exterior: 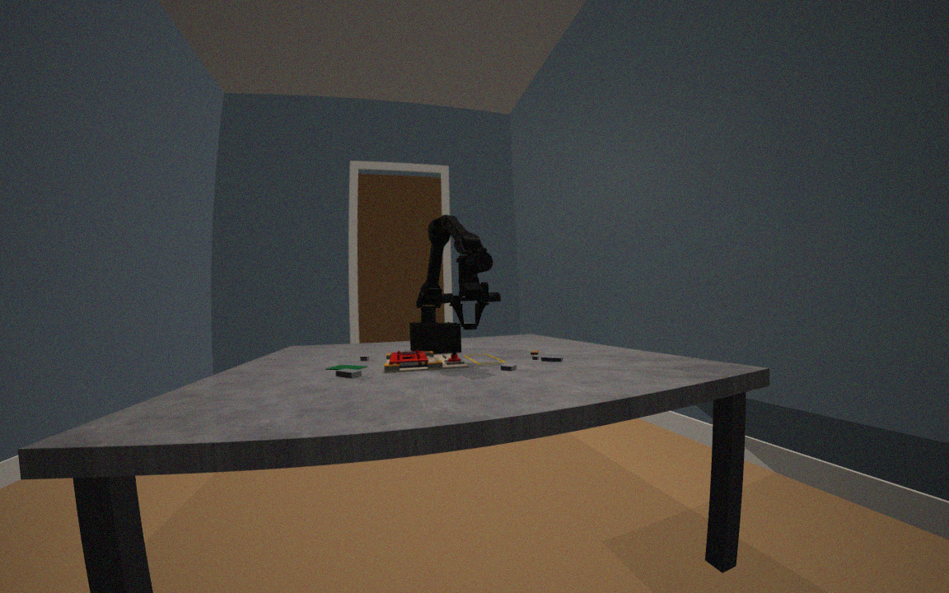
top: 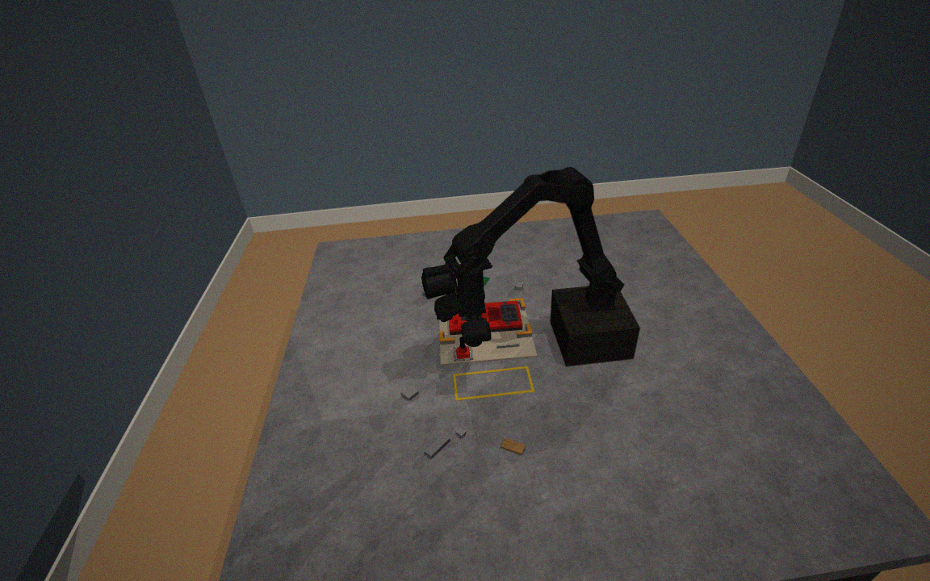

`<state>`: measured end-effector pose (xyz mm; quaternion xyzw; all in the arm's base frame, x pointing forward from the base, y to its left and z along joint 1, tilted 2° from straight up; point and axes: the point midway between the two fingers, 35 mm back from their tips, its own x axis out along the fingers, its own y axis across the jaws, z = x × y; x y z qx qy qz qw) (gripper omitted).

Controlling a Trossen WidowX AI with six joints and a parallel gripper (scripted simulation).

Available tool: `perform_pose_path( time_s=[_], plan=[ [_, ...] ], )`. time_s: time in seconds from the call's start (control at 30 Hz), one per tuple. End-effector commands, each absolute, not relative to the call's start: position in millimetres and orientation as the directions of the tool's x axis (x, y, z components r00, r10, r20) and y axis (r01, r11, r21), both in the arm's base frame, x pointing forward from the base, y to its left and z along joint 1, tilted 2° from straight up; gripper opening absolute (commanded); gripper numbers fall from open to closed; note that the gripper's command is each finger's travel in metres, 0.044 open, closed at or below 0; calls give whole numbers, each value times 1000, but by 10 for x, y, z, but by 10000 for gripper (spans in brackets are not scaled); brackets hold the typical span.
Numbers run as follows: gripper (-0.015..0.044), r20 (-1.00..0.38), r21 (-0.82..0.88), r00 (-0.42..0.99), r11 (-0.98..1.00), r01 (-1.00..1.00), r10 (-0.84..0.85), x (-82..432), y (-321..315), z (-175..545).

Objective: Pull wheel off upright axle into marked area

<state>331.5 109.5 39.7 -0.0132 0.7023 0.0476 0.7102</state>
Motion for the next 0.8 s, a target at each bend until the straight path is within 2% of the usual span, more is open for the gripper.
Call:
perform_pose_path(
  time_s=[0.0,0.43,0.77],
  plan=[
    [0,-999,47,8,996,-80,48,3238,1188,400],
    [0,-999,50,7,996,-80,50,2940,1543,436],
    [0,-999,50,7,996,-79,51,2924,1569,245]
  ],
)
